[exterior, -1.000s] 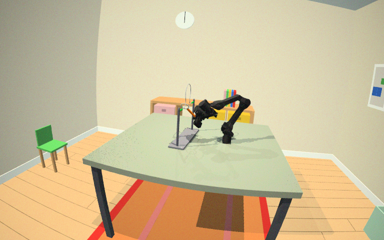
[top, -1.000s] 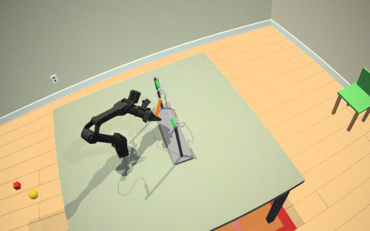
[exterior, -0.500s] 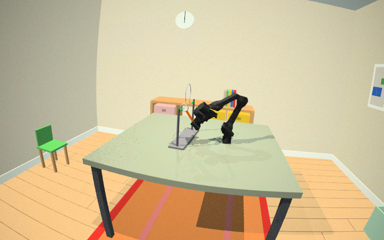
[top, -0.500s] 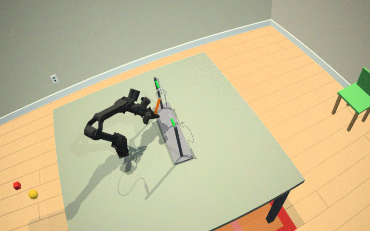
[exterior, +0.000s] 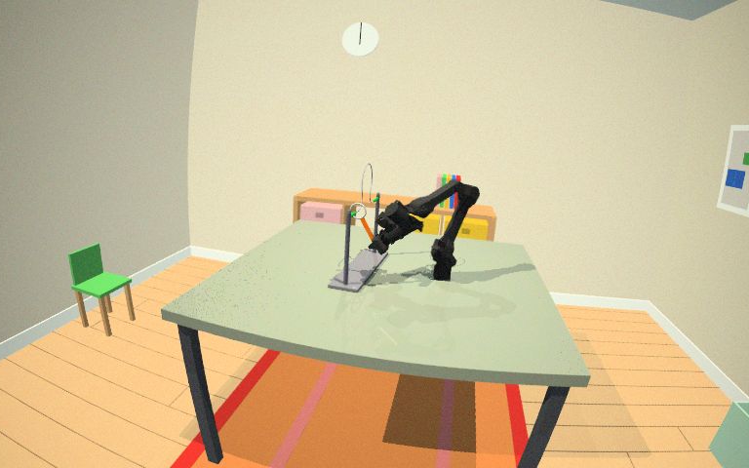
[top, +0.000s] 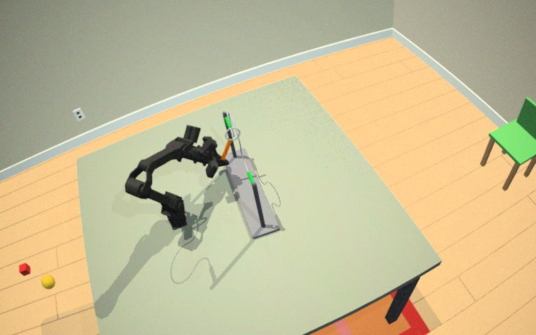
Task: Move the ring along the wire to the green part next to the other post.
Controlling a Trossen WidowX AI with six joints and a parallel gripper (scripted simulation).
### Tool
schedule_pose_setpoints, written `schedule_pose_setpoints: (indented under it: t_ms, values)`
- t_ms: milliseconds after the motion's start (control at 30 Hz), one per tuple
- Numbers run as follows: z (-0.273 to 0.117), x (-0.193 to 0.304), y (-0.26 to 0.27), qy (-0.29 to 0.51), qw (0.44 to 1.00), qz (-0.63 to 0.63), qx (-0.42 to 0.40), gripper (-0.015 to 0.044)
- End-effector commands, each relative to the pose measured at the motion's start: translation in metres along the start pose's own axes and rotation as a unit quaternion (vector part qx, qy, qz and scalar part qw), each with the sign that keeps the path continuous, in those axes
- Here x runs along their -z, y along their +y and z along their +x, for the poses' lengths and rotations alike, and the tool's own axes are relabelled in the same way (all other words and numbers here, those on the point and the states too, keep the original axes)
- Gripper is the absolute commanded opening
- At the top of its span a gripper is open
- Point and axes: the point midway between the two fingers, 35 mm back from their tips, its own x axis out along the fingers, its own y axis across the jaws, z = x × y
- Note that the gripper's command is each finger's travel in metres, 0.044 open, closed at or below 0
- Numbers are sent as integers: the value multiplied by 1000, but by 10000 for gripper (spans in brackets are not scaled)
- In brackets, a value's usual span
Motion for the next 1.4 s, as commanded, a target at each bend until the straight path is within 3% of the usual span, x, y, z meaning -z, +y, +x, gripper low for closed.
schedule_pose_setpoints:
  t_ms: [0,1367]
  values:
    - [-1,-1,12,1,1000,19,-14,-150]
    - [-8,-2,58,-18,999,34,-10,-150]
